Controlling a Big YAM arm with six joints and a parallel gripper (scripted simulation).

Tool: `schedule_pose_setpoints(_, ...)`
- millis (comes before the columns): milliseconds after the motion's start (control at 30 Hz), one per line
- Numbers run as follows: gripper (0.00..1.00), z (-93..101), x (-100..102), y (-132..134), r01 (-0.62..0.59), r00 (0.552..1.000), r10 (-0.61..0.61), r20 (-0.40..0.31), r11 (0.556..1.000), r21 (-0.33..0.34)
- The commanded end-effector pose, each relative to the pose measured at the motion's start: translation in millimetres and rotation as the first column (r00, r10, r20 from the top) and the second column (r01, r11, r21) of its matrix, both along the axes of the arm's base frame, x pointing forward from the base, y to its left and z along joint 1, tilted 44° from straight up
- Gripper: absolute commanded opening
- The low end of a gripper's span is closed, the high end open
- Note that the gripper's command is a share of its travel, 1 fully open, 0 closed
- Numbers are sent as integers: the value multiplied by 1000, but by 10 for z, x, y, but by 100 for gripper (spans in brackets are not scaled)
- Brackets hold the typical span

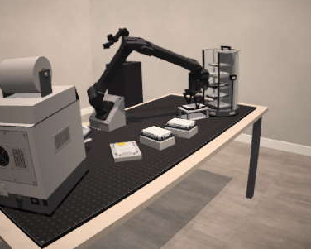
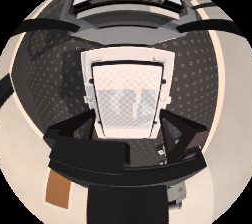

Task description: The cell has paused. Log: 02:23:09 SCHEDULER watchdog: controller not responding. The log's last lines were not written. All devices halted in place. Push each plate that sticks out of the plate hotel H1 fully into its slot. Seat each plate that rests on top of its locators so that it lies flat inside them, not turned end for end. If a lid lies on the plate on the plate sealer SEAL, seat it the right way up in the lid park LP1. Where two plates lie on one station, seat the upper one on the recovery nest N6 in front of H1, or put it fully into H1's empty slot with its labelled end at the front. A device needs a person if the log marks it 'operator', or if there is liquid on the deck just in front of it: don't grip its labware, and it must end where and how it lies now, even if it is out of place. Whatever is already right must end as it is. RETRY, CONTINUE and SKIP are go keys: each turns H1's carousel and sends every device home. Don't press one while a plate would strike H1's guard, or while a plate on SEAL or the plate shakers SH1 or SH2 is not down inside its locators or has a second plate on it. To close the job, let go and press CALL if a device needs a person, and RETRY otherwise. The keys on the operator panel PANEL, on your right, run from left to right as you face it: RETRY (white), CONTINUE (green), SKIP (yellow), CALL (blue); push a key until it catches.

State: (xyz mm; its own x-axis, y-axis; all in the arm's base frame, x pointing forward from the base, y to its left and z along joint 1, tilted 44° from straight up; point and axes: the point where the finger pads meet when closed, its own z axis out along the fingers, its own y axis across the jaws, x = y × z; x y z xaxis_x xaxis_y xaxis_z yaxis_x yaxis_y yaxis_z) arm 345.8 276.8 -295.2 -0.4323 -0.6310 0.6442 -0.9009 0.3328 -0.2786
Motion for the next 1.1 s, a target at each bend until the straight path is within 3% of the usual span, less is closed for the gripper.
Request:
schedule_pose_setpoints(0, 100, 248, 211, 484, -19, 998, 15, 63, 998, 61)
schedule_pose_setpoints(233, 100, 248, 181, 479, -10, 999, 8, 49, 999, 44)
schedule_pose_setpoints(300, 100, 391, 228, 592, -12, 998, 8, 62, 998, 62)
schedule_pose_setpoints(400, 100, 444, 207, 662, -19, 998, 15, 63, 998, 62)
schedule_pose_setpoints(500, 100, 249, 122, 515, -13, 999, 12, 37, 999, 30)
schedule_pose_setpoints(800, 100, 298, 142, 441, -8, 999, 7, 32, 999, 33)
schedule_pose_setpoints(867, 100, 468, 179, 691, -18, 998, 14, 60, 998, 61)
schedule_pose_setpoints(1067, 100, 540, 153, 770, -18, 998, 15, 54, 998, 53)
